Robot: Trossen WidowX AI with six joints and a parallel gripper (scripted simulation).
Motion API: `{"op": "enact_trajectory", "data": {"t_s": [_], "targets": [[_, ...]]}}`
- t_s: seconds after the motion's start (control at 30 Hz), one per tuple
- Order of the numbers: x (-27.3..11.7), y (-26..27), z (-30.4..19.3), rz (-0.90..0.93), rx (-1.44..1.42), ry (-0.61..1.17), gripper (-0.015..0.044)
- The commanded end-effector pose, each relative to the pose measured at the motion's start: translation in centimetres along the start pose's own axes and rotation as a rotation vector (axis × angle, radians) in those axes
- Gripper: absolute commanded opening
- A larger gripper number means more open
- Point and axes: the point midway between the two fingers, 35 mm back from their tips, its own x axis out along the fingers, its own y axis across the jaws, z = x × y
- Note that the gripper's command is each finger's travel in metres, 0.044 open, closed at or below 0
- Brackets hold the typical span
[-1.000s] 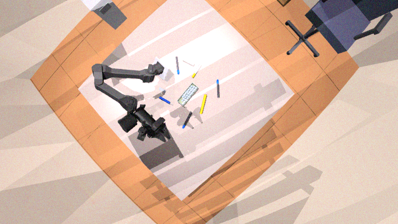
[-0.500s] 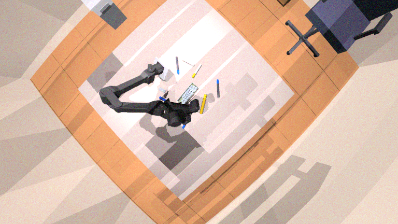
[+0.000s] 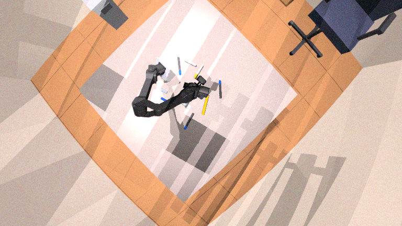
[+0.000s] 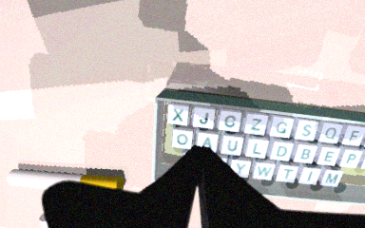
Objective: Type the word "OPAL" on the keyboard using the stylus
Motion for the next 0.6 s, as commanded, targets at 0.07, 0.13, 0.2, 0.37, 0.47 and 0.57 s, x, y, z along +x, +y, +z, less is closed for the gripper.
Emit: {"op": "enact_trajectory", "data": {"t_s": [0.07,0.13,0.2,0.37,0.47,0.57], "targets": [[0.7,0.0,-0.9,-0.073,-0.046,0.030,0.0000],[0.7,0.0,-0.9,-0.073,-0.046,0.030,0.0000],[0.7,0.0,-0.9,-0.073,-0.046,0.030,0.0000],[0.7,0.0,-0.9,-0.073,-0.046,0.030,0.0000],[0.6,-1.7,-0.7,-0.072,-0.047,0.029,0.0000],[0.4,-5.1,-0.6,-0.075,-0.047,0.030,0.0000]]}}
